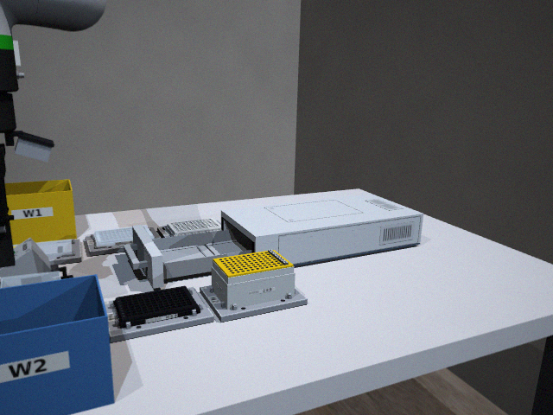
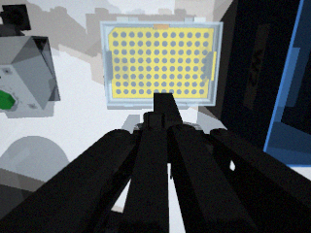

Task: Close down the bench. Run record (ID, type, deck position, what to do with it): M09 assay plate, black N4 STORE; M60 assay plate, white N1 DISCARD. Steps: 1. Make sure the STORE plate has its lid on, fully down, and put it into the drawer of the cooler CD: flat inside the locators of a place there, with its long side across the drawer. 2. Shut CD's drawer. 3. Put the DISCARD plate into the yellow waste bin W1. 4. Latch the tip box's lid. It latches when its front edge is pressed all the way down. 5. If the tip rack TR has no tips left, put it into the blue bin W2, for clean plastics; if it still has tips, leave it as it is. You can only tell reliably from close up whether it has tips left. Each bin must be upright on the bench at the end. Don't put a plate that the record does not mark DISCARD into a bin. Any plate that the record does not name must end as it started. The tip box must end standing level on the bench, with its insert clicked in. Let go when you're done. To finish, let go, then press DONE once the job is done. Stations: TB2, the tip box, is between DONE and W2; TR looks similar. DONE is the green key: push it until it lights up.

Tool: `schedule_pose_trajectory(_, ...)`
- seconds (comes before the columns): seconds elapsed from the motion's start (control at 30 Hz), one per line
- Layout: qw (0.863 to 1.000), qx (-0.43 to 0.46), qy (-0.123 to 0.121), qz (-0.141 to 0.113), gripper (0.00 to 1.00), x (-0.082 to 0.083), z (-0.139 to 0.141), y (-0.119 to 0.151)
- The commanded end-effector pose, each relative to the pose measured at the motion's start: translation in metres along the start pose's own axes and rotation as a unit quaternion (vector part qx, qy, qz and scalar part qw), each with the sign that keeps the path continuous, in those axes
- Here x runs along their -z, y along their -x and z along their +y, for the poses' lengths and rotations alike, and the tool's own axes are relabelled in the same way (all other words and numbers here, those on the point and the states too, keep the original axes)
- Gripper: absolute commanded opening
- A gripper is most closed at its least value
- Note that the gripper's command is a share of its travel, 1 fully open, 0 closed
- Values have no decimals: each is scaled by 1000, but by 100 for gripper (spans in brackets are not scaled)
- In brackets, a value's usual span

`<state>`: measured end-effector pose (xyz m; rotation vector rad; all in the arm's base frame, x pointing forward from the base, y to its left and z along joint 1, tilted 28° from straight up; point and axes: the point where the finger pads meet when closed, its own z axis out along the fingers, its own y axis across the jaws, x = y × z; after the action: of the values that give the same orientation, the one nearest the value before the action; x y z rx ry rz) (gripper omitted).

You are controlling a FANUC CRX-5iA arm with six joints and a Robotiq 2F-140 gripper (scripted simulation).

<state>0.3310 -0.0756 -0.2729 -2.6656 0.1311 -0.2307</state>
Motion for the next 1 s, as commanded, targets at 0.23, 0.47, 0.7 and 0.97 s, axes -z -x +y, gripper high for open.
schedule_pose_trajectory(0.23,1000,0,0,0,10,-11,0,0)
schedule_pose_trajectory(0.47,1000,0,0,0,10,-20,0,0)
schedule_pose_trajectory(0.7,1000,0,0,0,10,-27,0,0)
schedule_pose_trajectory(0.97,1000,0,0,0,10,-38,0,0)
